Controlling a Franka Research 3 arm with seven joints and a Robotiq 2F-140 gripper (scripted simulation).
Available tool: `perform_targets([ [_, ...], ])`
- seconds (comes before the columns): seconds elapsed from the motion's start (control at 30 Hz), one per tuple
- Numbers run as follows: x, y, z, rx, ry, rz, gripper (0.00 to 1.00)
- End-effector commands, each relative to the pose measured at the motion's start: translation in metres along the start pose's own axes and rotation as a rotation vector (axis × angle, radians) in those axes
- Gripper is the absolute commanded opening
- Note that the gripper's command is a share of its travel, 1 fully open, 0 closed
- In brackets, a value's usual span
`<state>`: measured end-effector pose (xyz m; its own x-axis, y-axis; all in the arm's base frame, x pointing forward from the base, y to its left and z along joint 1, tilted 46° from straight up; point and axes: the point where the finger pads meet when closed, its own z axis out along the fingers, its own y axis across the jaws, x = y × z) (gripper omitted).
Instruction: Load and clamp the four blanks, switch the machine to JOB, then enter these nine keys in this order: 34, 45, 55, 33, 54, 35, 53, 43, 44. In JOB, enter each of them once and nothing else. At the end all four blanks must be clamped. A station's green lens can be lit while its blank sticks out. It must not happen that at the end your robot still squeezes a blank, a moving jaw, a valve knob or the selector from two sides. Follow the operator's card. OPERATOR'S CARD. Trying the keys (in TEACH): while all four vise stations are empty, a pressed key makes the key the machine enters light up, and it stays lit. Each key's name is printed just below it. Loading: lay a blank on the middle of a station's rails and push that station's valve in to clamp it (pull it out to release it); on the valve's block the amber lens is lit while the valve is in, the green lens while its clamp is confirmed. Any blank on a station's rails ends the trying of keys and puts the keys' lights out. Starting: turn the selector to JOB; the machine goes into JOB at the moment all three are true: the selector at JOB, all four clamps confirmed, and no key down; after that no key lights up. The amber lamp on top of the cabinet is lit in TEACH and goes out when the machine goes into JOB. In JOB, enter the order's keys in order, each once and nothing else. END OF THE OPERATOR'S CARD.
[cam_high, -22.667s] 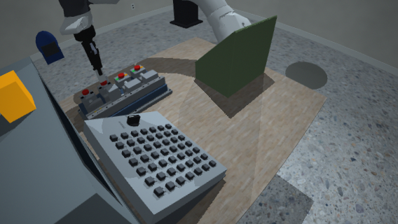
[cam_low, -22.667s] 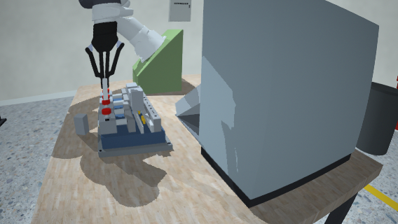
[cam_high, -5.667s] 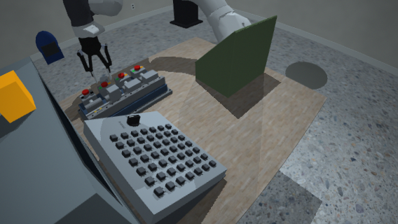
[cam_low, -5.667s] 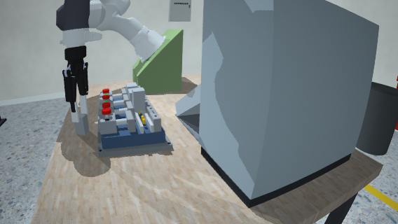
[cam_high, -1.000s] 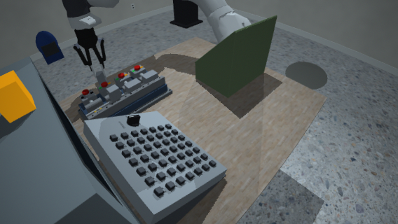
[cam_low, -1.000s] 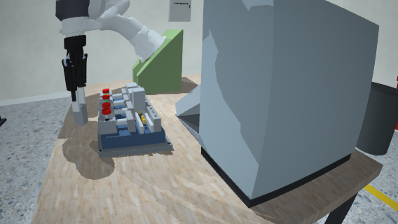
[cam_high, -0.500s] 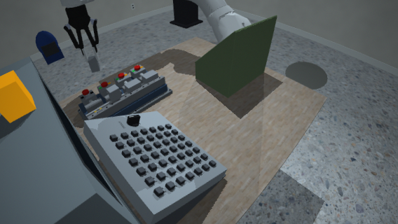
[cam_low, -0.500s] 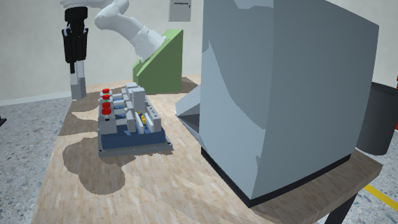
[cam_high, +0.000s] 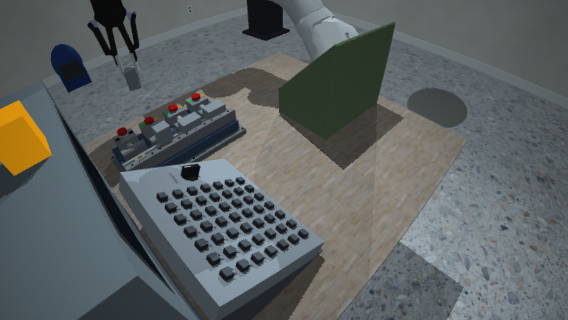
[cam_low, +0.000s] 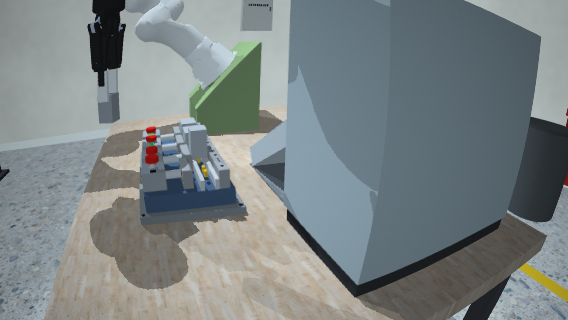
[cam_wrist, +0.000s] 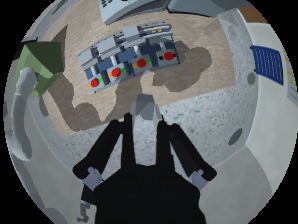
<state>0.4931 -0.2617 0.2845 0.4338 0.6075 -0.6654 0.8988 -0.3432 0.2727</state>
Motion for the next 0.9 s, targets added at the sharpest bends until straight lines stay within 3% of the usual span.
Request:
perform_targets([
  [0.0,-0.001,-0.002,-0.003,0.008,-0.005,0.007,0.00],
  [0.23,0.005,0.000,-0.004,0.008,-0.006,0.048,0.00],
  [0.33,0.019,0.005,-0.005,0.008,-0.008,0.128,0.00],
  [0.5,0.060,0.015,-0.007,0.006,-0.011,0.354,0.00],
  [0.73,0.142,0.025,-0.007,0.006,-0.020,0.542,0.00],
  [0.8,0.142,0.025,-0.007,0.006,-0.020,0.542,0.00],
  [0.87,0.164,0.025,-0.006,0.003,-0.020,0.617,0.00],
])
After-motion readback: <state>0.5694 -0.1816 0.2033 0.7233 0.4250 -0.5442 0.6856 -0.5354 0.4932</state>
